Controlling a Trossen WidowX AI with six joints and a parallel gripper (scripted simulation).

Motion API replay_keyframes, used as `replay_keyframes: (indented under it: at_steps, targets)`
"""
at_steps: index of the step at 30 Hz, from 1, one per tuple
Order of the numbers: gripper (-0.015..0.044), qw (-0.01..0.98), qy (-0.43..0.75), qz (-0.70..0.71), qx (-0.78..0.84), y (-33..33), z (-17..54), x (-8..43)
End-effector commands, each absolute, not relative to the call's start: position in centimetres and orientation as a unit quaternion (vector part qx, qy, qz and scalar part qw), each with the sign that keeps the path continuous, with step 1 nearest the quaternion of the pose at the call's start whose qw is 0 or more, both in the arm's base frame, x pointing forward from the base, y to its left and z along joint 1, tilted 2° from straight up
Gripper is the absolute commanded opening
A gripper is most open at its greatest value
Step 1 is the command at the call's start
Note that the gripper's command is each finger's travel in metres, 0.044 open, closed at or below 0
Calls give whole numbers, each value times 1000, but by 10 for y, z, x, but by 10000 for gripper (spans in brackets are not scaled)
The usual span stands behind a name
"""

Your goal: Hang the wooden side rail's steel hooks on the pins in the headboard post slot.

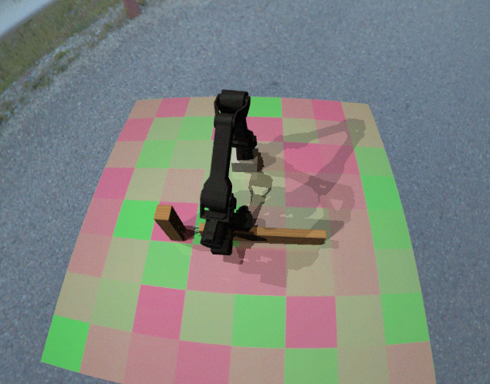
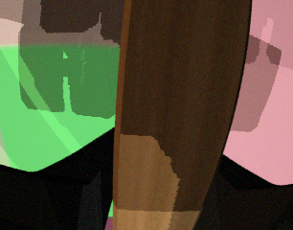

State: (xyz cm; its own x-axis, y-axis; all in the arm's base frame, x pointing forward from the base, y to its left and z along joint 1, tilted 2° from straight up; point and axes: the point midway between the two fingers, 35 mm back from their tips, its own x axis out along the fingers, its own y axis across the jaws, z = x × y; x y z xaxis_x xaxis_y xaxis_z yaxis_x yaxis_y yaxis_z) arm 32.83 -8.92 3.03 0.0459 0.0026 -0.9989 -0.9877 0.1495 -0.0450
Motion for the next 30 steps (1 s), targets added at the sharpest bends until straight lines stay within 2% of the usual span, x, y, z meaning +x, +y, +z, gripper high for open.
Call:
replay_keyframes:
  at_steps: [1, 30]
  targets:
    - [0, 551, 521, 447, -474, -91, 32, 330]
    - [0, 551, 521, 447, -474, -94, 32, 327]
